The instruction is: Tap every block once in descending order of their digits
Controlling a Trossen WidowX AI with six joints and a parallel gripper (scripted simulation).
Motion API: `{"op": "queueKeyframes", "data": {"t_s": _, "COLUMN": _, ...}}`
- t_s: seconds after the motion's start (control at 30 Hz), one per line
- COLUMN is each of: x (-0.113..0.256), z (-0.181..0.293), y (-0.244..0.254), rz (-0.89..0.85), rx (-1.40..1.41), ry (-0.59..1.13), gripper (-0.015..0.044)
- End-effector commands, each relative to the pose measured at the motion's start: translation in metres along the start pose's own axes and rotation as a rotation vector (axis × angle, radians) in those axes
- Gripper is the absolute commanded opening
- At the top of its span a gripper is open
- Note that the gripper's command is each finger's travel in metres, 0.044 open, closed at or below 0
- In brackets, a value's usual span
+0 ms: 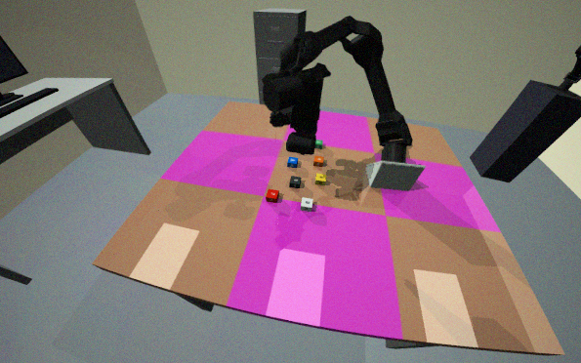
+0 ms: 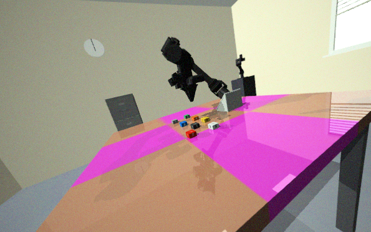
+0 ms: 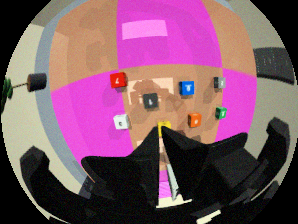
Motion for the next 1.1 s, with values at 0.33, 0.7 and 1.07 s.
{"op": "queueKeyframes", "data": {"t_s": 0.33, "x": -0.010, "z": 0.062, "y": -0.012, "rz": -0.002, "rx": 0.002, "ry": 0.004, "gripper": 0.0020}}
{"op": "queueKeyframes", "data": {"t_s": 0.7, "x": -0.081, "z": 0.063, "y": -0.014, "rz": 0.002, "rx": 0.001, "ry": 0.003, "gripper": 0.0020}}
{"op": "queueKeyframes", "data": {"t_s": 1.07, "x": -0.097, "z": 0.063, "y": -0.014, "rz": 0.002, "rx": 0.001, "ry": 0.003, "gripper": 0.0020}}
Point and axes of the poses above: the point midway between the two fingers, 35 mm back from their tips, its own x axis back along the fingers, its own y axis across the jaws, z = x × y, the point moved 9 cm from there along x, back along the fingers, and after that the axes turned 5 degrees about x, right-handed, at the moved point
